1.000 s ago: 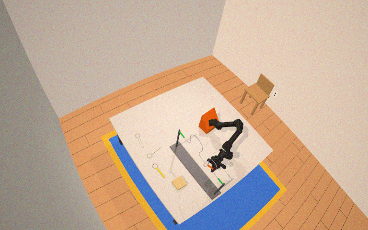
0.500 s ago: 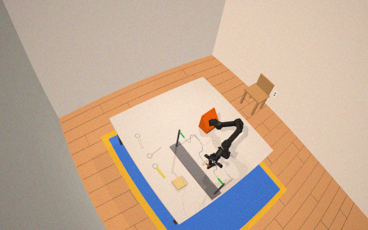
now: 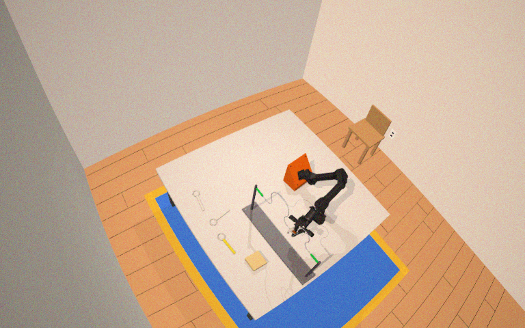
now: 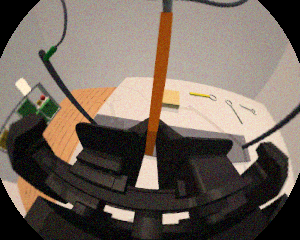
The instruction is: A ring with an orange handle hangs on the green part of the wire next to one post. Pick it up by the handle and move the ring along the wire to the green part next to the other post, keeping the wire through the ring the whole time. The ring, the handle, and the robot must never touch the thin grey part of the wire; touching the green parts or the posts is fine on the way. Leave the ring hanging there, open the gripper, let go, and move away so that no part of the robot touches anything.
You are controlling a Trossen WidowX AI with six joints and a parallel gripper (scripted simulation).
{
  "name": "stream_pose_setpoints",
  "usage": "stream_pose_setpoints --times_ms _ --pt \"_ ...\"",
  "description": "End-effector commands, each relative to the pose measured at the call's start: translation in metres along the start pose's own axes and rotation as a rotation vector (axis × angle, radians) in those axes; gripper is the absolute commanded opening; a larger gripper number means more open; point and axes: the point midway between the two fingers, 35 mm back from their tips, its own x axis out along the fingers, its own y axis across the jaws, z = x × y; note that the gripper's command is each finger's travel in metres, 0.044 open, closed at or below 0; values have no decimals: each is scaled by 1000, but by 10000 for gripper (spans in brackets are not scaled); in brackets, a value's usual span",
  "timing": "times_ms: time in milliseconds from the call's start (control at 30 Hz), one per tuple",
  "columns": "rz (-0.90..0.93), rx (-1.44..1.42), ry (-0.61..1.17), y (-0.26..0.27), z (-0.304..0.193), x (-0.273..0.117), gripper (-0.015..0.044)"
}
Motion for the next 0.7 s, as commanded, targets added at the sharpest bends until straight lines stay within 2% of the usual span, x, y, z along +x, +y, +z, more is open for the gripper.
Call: stream_pose_setpoints --times_ms 0,667 --pt "-16 -27 4 -9 1 -2 -150" --pt "-57 -98 11 -38 2 -6 -150"
